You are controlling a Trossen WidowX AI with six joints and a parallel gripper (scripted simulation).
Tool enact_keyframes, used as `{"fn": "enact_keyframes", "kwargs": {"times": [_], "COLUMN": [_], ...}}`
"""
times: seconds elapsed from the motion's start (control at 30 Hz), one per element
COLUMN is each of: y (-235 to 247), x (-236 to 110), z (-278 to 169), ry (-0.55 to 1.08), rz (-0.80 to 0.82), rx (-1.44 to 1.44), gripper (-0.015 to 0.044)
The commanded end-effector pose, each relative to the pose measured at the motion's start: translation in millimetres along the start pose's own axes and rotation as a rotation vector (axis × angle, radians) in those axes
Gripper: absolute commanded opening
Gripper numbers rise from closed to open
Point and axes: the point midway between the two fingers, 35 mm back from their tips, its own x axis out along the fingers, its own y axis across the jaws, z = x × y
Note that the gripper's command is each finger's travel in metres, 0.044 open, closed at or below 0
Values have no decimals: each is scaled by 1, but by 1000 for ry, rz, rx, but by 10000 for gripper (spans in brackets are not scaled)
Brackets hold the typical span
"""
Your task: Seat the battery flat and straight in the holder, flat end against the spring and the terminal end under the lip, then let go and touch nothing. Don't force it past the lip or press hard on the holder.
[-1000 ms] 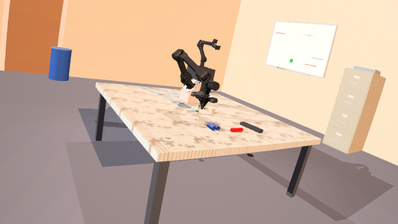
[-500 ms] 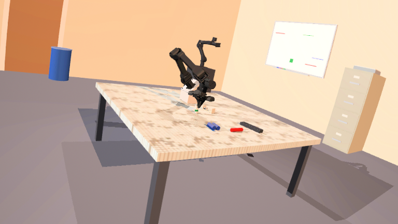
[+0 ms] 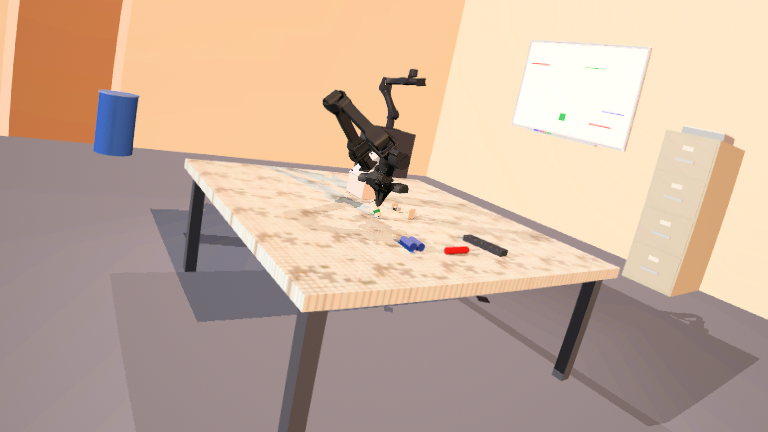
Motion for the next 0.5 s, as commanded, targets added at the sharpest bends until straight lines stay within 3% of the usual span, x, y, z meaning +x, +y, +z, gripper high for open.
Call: {"fn": "enact_keyframes", "kwargs": {"times": [0.0, 0.3, 0.47], "y": [-11, -9, -6], "x": [3, 2, -36], "z": [-2, -2, -2], "ry": [0, 5, 8], "rz": [-14, -12, -10], "rx": [-8, -2, -5], "gripper": [0, 0, 0]}}
